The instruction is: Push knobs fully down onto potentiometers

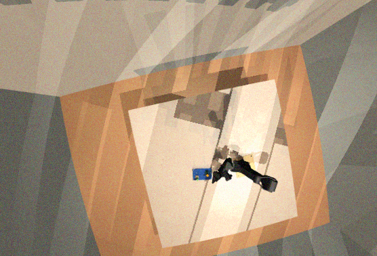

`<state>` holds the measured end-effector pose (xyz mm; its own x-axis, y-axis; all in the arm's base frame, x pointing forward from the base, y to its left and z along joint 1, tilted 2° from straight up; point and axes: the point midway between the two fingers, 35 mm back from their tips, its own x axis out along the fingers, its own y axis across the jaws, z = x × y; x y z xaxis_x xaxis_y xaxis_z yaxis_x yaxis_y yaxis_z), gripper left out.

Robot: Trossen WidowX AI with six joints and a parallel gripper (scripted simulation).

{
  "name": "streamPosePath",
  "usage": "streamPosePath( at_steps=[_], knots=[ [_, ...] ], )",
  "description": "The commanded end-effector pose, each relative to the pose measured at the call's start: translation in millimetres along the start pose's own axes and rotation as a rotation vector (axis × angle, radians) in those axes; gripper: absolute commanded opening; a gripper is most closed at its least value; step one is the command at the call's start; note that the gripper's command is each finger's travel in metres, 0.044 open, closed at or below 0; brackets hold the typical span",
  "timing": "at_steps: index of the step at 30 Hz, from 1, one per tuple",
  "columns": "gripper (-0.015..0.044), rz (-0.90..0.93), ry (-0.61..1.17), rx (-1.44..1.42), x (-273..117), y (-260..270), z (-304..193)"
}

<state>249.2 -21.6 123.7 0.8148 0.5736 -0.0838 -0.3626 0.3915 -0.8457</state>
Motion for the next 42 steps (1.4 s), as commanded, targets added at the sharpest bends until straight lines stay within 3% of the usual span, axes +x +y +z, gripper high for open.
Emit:
streamPosePath(
  at_steps=[1, 15, 42],
  knots=[
    [0.0374, 0.001, 0.002, 0.005, 0.4, -0.5, -0.6],
    [0.0006, 0.071, 0.188, 0.399, 32.0, -30.7, -42.9],
    [0.0, 0.247, 0.756, 1.068, 68.5, -44.6, -70.5]
  ],
)
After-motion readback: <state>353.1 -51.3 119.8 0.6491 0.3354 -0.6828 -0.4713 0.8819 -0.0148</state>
